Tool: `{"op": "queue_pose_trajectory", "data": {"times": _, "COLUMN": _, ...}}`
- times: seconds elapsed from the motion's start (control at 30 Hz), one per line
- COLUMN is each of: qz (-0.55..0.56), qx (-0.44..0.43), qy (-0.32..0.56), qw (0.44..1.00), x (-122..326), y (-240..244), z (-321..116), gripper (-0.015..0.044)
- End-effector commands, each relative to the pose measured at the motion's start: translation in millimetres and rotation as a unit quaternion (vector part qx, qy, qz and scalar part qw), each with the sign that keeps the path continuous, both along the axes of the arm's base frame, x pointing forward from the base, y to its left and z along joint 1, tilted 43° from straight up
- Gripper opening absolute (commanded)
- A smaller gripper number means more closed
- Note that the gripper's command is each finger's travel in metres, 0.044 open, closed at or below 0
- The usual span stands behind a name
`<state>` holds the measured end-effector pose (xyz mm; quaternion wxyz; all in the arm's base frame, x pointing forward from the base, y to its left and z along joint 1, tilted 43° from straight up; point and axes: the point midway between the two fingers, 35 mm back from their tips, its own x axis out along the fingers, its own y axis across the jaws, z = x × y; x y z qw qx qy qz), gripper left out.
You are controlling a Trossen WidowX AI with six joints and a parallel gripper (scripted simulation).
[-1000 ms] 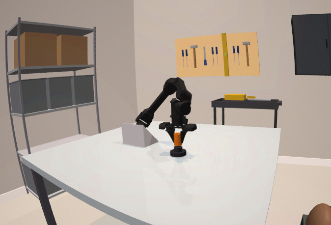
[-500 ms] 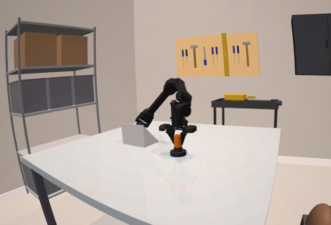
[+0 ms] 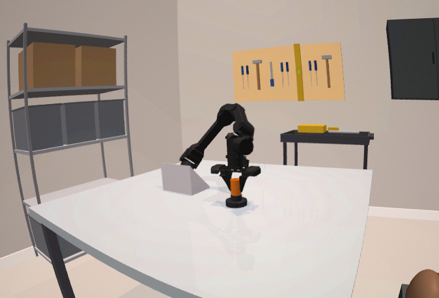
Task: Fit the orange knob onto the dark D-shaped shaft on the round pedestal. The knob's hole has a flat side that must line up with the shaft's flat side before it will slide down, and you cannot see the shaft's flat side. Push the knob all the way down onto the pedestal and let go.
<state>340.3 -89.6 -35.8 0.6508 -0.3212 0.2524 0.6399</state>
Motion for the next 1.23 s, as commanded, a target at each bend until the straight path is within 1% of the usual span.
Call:
{"op": "queue_pose_trajectory", "data": {"times": 0.0, "qz": 0.000, "qx": 0.000, "qy": 0.000, "qw": 1.000, "x": 0.1, "y": -0.1, "z": 0.1, "gripper": 0.0131}}
{"op": "queue_pose_trajectory", "data": {"times": 0.4, "qz": 0.000, "qx": 0.000, "qy": 0.000, "qw": 1.000, "x": 0.1, "y": -0.1, "z": 0.1, "gripper": 0.0440}}
{"op": "queue_pose_trajectory", "data": {"times": 0.67, "qz": 0.000, "qx": 0.000, "qy": 0.000, "qw": 1.000, "x": 0.2, "y": -1.8, "z": 1.6, "gripper": 0.0440}}
{"op": "queue_pose_trajectory", "data": {"times": 0.73, "qz": -0.004, "qx": -0.003, "qy": 0.003, "qw": 1.000, "x": 1.0, "y": -15.7, "z": 13.8, "gripper": 0.0440}}
{"op": "queue_pose_trajectory", "data": {"times": 0.87, "qz": -0.004, "qx": -0.004, "qy": 0.004, "qw": 1.000, "x": -2.3, "y": -53.9, "z": 54.9, "gripper": 0.0440}}
{"op": "queue_pose_trajectory", "data": {"times": 0.93, "qz": -0.001, "qx": -0.002, "qy": 0.001, "qw": 1.000, "x": -4.6, "y": -63.5, "z": 68.0, "gripper": 0.0440}}
{"op": "queue_pose_trajectory", "data": {"times": 1.2, "qz": 0.000, "qx": -0.002, "qy": 0.001, "qw": 1.000, "x": -3.8, "y": -66.0, "z": 68.6, "gripper": 0.0440}}
